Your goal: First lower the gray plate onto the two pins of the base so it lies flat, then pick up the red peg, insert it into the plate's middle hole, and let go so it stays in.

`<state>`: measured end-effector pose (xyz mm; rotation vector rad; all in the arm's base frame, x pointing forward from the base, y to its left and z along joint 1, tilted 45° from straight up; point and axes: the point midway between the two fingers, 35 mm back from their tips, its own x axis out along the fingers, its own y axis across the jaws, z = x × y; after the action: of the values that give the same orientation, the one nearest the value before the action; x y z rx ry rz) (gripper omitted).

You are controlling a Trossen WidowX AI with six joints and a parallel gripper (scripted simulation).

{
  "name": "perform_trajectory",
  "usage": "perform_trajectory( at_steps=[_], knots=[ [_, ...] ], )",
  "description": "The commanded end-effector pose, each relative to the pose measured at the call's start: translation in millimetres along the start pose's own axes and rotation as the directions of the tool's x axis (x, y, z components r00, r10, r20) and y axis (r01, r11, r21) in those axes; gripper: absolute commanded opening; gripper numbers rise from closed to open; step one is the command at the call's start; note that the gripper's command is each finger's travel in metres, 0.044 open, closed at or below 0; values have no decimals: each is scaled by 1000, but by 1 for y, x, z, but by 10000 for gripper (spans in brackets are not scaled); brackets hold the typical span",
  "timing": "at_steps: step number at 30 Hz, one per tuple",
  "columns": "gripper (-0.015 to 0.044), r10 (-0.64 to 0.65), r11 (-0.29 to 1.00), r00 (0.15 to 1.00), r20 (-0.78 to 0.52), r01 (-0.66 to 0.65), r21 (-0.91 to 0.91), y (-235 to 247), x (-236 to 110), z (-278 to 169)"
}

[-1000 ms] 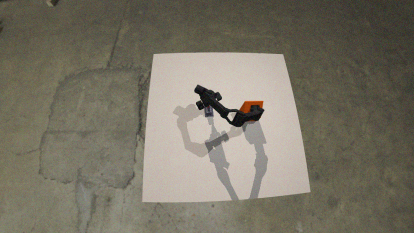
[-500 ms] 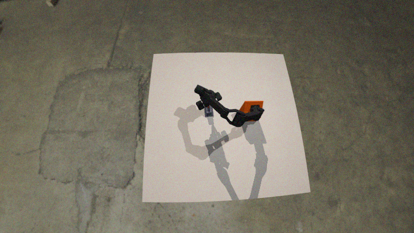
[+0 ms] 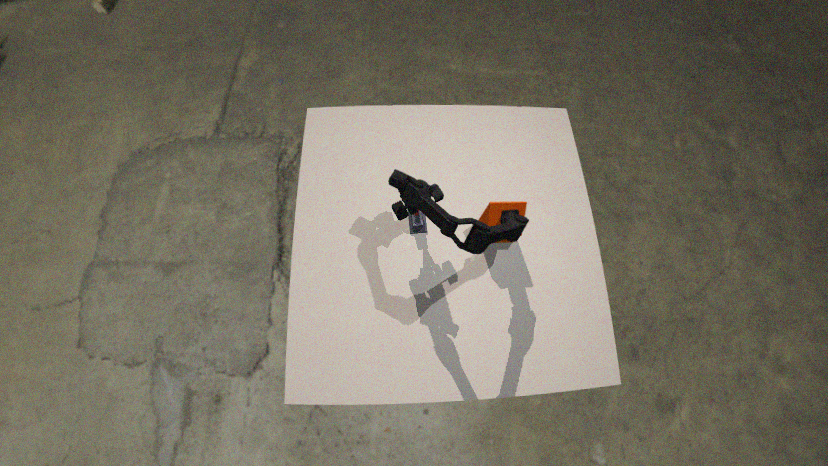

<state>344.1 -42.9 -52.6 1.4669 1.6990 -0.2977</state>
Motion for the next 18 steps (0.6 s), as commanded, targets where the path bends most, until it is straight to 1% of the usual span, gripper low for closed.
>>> perform_trajectory(
  at_steps=[1, 18],
  knots=[
    [0, -1, 1000, 1000, -1, 1, 1, 0, 1, -1],
    [0, -1, 1000, 1000, -1, 1, 1, 1, 3, -1]
  ],
)
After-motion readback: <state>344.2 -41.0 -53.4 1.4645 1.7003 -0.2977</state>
